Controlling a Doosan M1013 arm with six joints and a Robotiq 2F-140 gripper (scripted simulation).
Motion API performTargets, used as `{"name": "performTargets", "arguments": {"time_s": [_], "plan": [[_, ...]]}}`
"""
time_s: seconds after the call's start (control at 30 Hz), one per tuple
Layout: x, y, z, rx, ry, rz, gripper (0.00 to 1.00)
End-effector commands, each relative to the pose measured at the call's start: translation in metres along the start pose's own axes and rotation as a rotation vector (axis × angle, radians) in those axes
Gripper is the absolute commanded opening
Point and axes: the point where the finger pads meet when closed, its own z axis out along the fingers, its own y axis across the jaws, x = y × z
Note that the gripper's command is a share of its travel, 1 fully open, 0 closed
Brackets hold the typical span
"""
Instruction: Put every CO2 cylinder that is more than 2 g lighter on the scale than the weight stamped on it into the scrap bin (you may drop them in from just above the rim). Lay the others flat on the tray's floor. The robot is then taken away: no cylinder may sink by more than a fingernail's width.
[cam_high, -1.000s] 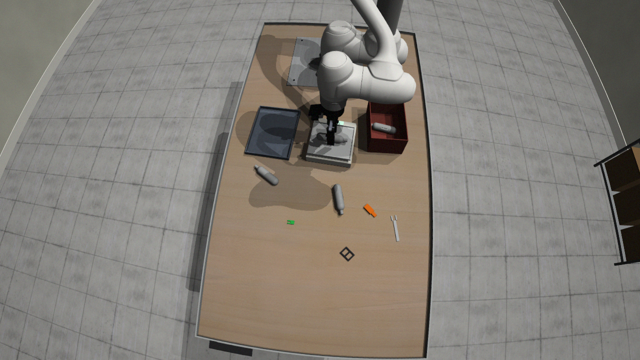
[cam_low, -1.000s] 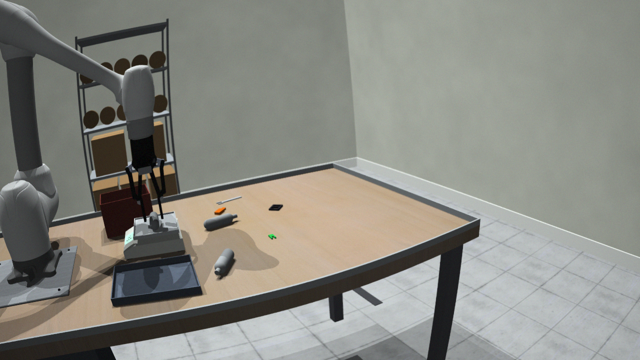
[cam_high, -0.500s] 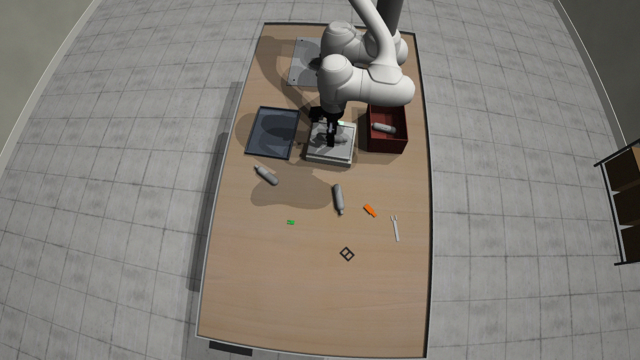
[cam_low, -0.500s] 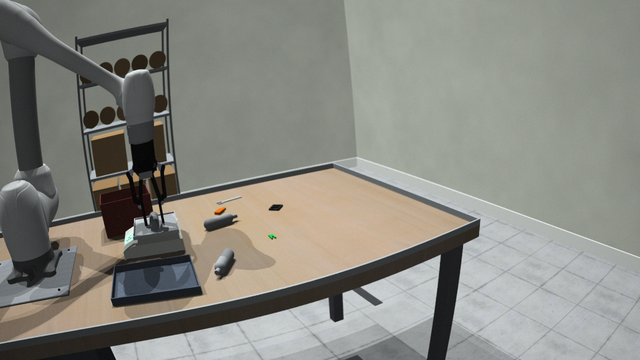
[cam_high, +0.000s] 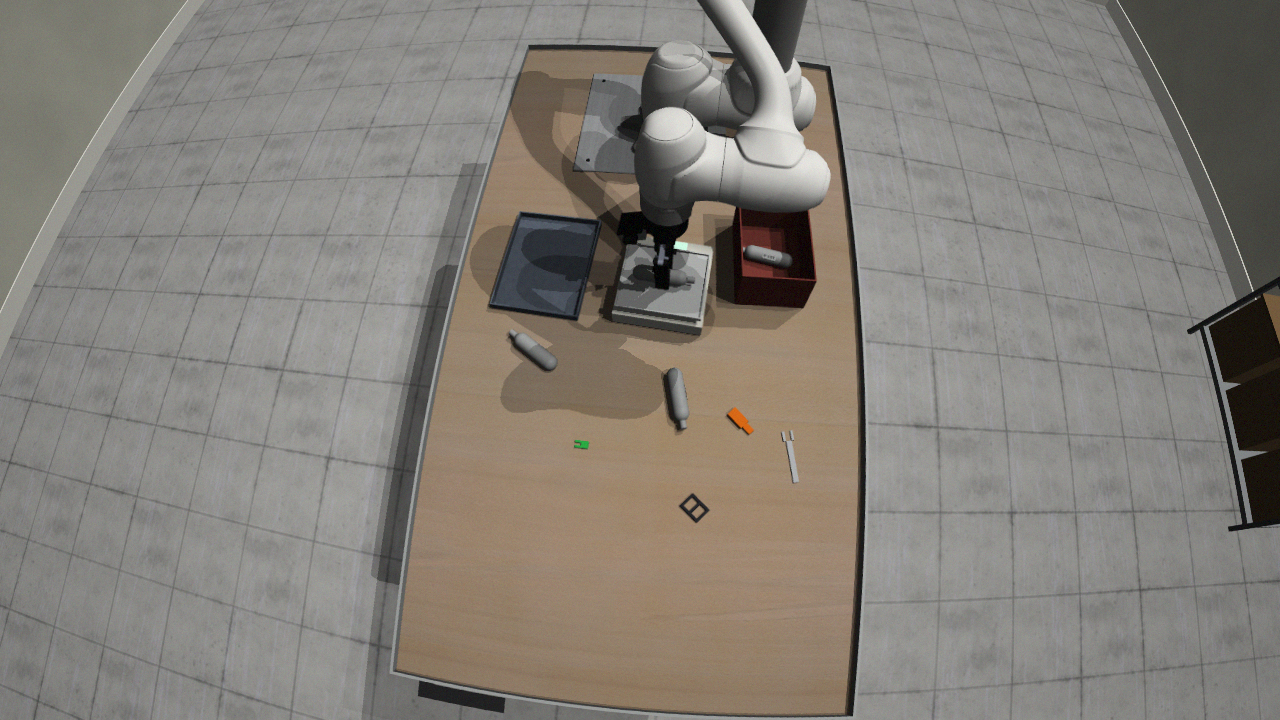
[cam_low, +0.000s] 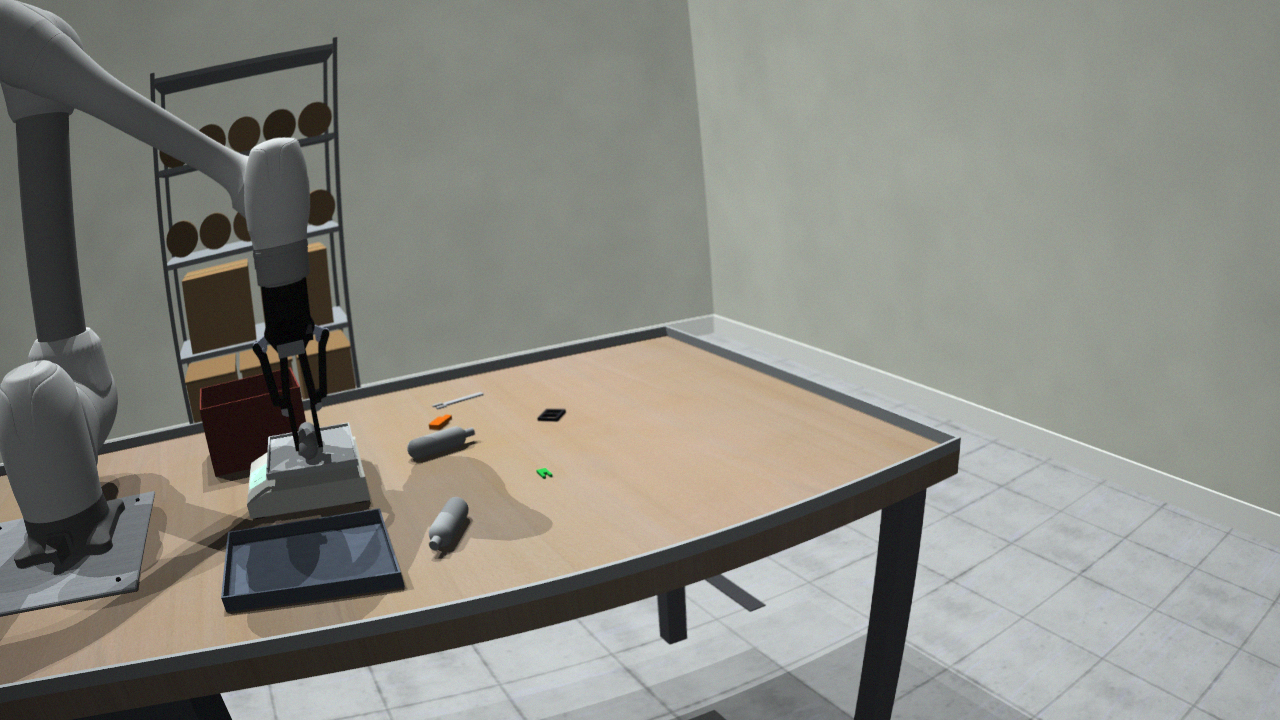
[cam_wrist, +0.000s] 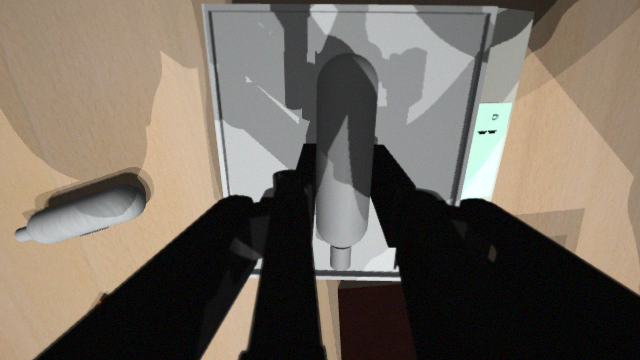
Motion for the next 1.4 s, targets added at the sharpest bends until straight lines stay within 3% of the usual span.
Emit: {"name": "performTargets", "arguments": {"time_s": [0.0, 0.17, 0.57, 0.8, 1.2, 1.3, 1.37], "plan": [[0.000, -0.001, -0.007, 0.001, 0.000, 0.000, 0.10], [0.000, -0.001, -0.020, 0.001, 0.000, 0.000, 0.10], [0.000, -0.001, -0.093, 0.001, 0.000, 0.000, 0.10], [0.000, -0.001, -0.106, 0.001, 0.000, 0.000, 0.10], [0.000, -0.001, -0.107, 0.001, 0.000, 0.000, 0.10], [-0.019, 0.004, -0.107, 0.001, 0.000, 0.000, 0.10], [-0.052, 0.013, -0.107, 0.001, 0.000, 0.000, 0.10]]}}
